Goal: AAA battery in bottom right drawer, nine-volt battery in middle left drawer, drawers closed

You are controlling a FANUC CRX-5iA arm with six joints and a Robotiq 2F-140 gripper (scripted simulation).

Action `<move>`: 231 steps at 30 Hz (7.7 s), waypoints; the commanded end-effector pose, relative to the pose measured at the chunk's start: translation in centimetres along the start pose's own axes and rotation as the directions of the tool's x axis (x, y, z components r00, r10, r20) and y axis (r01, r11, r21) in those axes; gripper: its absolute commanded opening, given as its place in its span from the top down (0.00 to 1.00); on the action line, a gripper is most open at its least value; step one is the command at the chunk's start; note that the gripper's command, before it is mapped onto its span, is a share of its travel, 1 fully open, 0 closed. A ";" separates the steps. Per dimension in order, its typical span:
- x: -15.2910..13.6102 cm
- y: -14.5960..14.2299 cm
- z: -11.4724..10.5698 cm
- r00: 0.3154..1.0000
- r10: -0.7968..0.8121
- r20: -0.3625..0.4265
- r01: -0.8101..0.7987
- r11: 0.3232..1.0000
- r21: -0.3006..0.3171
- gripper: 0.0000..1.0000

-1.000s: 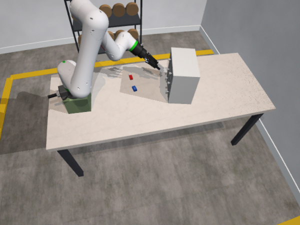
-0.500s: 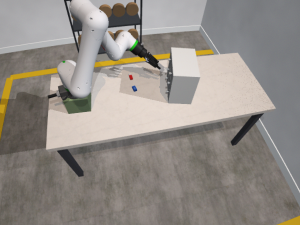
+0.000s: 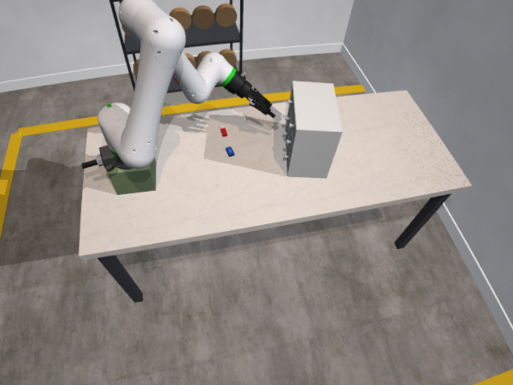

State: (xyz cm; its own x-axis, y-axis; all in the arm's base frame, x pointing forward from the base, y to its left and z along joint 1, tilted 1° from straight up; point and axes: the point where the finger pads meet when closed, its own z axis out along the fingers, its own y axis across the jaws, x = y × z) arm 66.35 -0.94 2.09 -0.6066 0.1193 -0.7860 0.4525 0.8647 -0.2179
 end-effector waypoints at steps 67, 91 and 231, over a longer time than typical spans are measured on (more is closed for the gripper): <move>-2.1 0.2 2.8 0.964 0.144 0.222 -0.117 0.984 -0.132 0.80; -2.1 0.2 2.8 0.964 0.144 0.222 -0.117 0.984 -0.132 0.92; 4.6 -0.4 -5.9 0.973 0.125 0.197 -0.102 0.987 -0.122 0.80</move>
State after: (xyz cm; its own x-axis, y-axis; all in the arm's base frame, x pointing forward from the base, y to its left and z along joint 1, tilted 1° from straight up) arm 60.66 1.63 2.00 -0.6279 0.1135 -0.7700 0.4354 0.8713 -0.2266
